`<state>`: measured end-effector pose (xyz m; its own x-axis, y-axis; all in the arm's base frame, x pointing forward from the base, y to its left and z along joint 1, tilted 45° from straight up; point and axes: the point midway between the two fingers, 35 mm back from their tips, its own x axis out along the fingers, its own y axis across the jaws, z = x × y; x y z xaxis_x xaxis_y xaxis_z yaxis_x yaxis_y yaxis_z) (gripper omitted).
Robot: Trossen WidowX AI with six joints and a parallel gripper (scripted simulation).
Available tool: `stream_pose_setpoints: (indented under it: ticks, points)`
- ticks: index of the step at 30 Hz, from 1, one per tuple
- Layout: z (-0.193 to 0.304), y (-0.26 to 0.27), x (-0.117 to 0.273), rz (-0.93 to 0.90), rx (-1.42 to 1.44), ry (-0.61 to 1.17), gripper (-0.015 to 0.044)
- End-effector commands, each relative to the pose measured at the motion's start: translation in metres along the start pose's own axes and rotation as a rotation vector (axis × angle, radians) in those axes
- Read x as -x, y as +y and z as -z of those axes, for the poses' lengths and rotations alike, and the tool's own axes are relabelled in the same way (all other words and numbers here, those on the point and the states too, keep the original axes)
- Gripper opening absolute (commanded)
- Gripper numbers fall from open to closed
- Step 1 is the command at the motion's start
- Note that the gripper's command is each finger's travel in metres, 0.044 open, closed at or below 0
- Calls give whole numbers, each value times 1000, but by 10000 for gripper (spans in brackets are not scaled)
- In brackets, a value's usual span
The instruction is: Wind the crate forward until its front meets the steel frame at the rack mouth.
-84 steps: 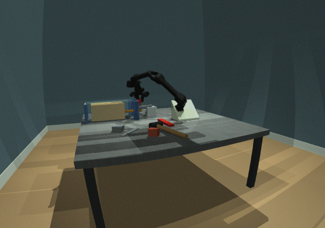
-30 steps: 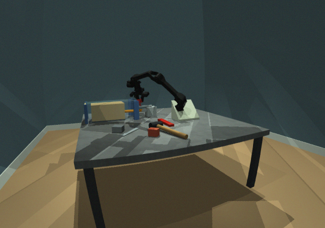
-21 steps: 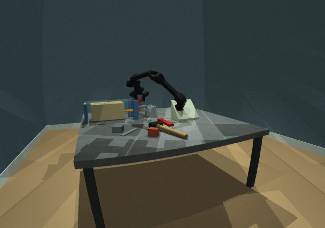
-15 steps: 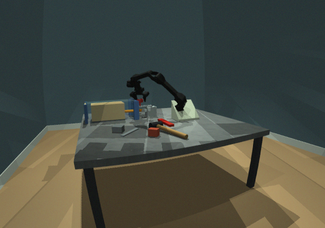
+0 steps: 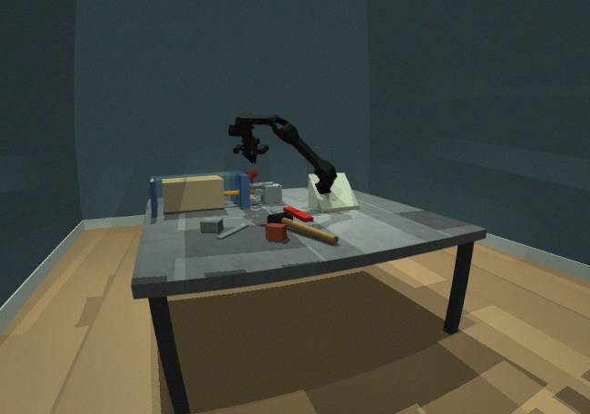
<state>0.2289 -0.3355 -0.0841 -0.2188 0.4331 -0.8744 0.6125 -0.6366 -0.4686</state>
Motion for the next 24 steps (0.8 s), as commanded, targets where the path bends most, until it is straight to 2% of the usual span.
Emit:
stream_pose_setpoints:
  ticks: [1, 24]
  points:
    - [1, 0, -4, 16, 11, -6, 0]
    - [2, 0, -2, 9, 6, -1, 0]
